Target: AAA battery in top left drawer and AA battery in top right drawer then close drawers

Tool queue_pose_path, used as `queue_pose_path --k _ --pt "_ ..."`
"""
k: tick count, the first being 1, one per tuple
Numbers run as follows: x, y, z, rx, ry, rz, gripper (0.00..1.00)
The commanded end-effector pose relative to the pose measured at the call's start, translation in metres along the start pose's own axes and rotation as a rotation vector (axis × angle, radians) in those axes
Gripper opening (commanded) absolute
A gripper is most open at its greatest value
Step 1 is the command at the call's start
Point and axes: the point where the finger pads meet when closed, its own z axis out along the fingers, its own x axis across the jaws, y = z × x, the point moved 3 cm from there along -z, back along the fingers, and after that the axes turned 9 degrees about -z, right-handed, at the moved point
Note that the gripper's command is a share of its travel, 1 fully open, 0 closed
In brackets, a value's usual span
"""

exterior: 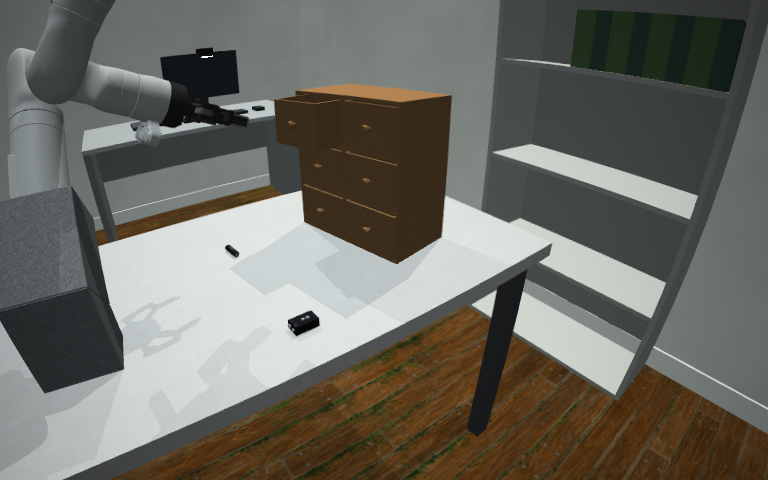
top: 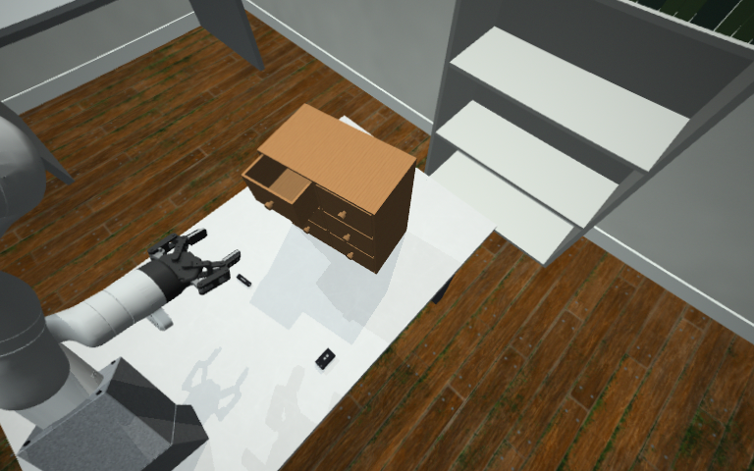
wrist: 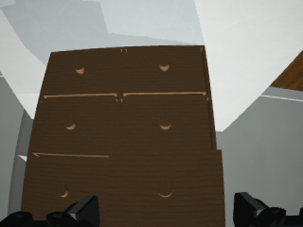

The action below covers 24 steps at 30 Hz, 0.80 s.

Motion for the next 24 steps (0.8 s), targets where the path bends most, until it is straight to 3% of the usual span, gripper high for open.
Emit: queue_pose_path --k 1,24 --pt "0.0002 -0.0038 0.0003 -0.01 -0.004 0.015 1.0" --pt "0.0007 -0.0071 0.0042 -0.051 -0.01 0.015 1.0"
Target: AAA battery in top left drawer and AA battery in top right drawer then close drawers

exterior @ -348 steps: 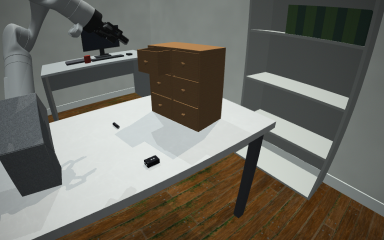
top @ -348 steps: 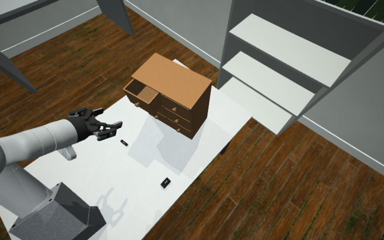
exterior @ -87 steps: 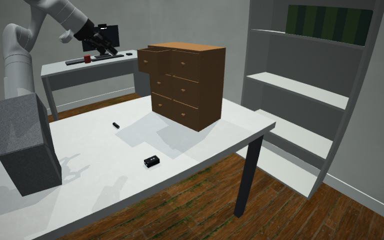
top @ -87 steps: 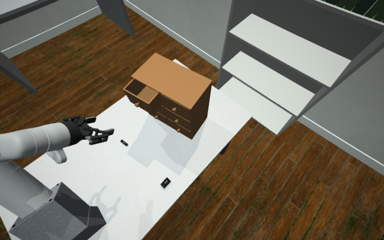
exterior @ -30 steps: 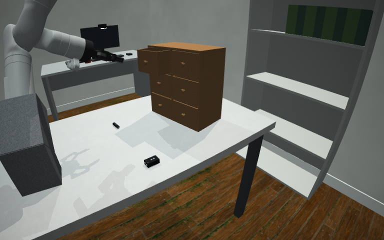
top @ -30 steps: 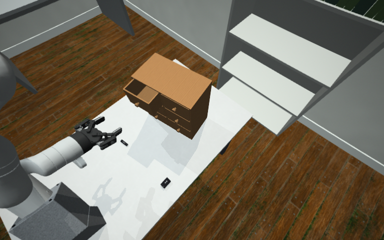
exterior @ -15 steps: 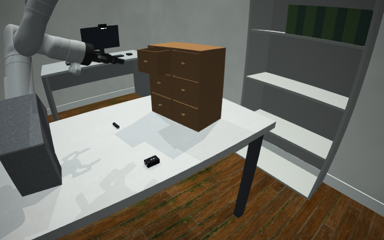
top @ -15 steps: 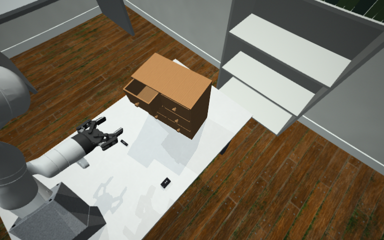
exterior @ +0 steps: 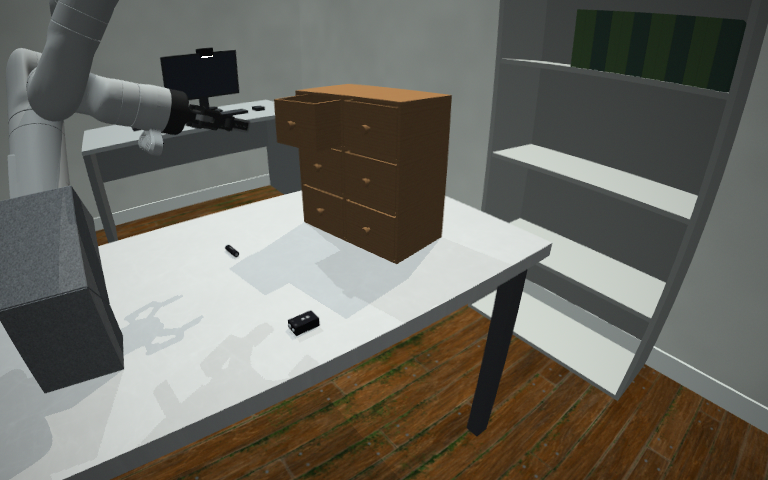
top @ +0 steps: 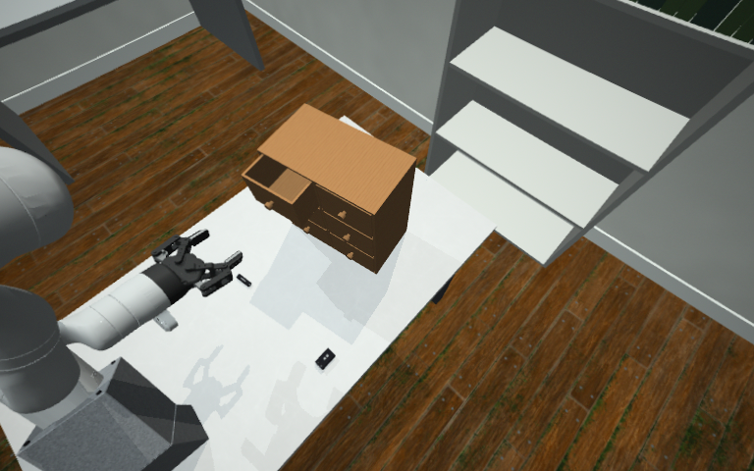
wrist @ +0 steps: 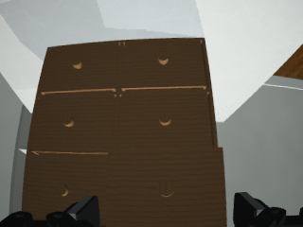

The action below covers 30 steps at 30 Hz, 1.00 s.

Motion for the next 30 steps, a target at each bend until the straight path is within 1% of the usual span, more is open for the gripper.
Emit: queue_pose_path --k 1,15,16,30 --pt "-0.0001 -0.0005 0.0 -0.003 -0.001 0.003 1.0" --pt "0.0 -0.0008 0.0002 -0.005 -0.002 0.003 1.0" --pt "0.0 -0.0008 0.0002 -0.005 -0.002 0.003 0.0" --pt "0.0 -0.0008 0.0002 -0.005 -0.002 0.003 0.0"
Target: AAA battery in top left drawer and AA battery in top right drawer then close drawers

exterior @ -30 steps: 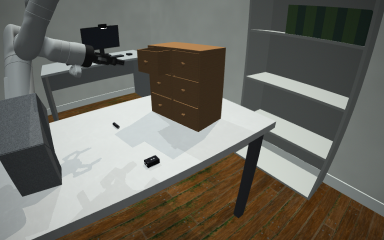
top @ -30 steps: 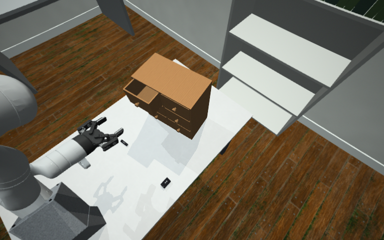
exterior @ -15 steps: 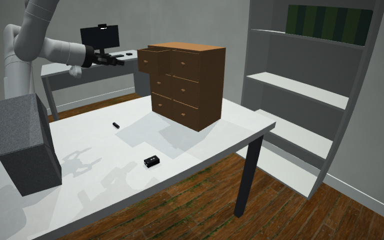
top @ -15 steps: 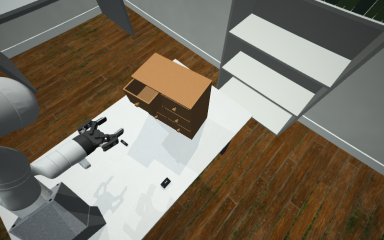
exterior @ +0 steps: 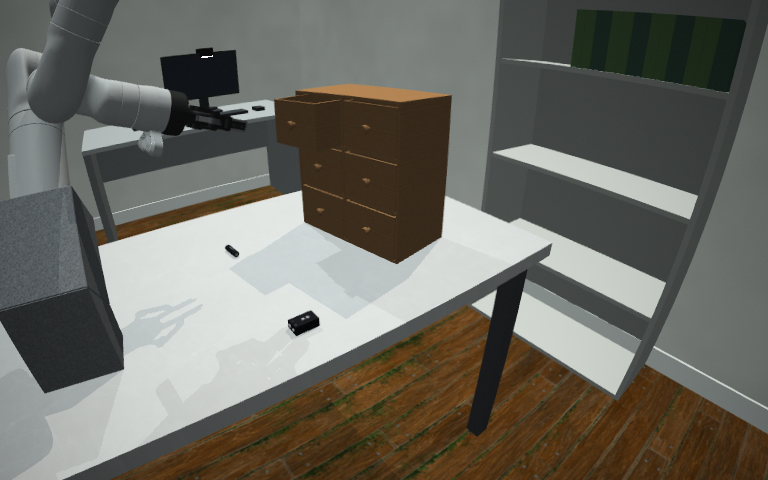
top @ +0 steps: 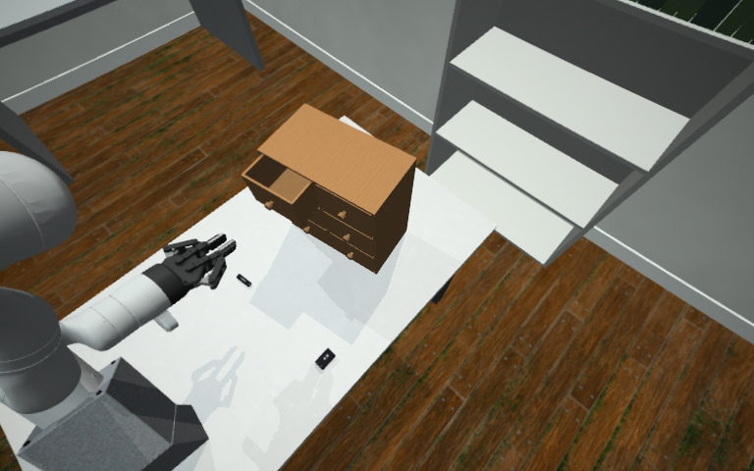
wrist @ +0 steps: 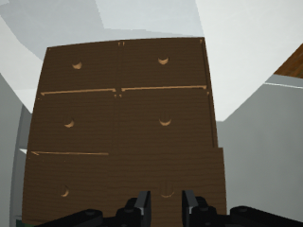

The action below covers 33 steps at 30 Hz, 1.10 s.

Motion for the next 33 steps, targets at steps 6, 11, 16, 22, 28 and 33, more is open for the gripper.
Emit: queue_pose_path --k 6,11,16,22,28,33 --pt "0.0 0.0 0.0 -0.001 -0.001 -0.001 0.0" --pt "0.0 0.001 0.002 -0.001 -0.001 -0.001 0.0" --pt "0.0 0.001 0.009 -0.001 -0.001 -0.001 0.0" --pt "0.0 0.002 0.022 -0.001 -0.001 -0.001 0.0" --pt "-0.001 0.003 0.043 -0.001 -0.001 -0.001 0.0" --pt "-0.001 0.003 0.055 -0.001 -0.001 -0.001 0.0"
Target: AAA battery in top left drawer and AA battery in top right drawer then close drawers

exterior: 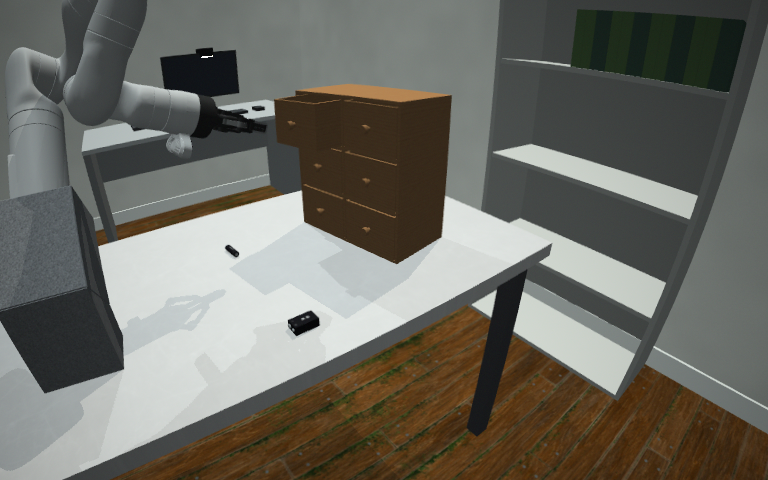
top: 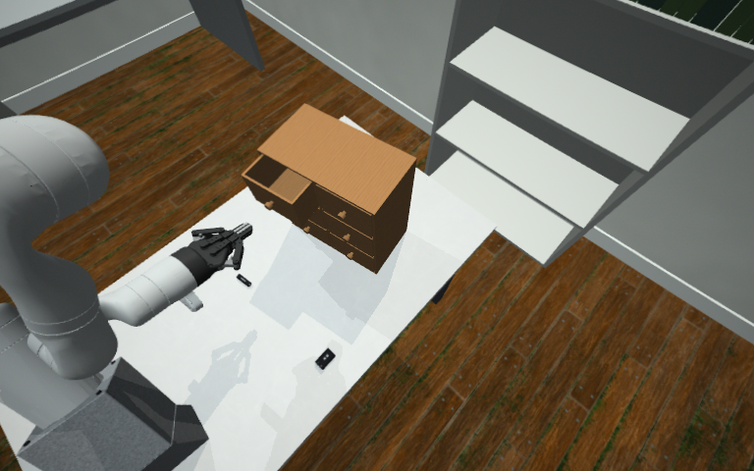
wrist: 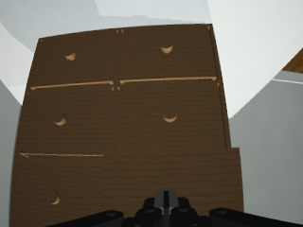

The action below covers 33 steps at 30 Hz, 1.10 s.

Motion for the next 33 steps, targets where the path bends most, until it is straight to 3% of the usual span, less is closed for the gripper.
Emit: queue_pose_path --k 1,9,33 --pt "0.004 0.001 0.005 0.003 0.014 -0.009 0.0" --pt "0.004 0.001 0.017 0.003 0.014 -0.009 0.0" --pt "0.004 0.001 0.017 0.003 0.014 -0.009 0.0"
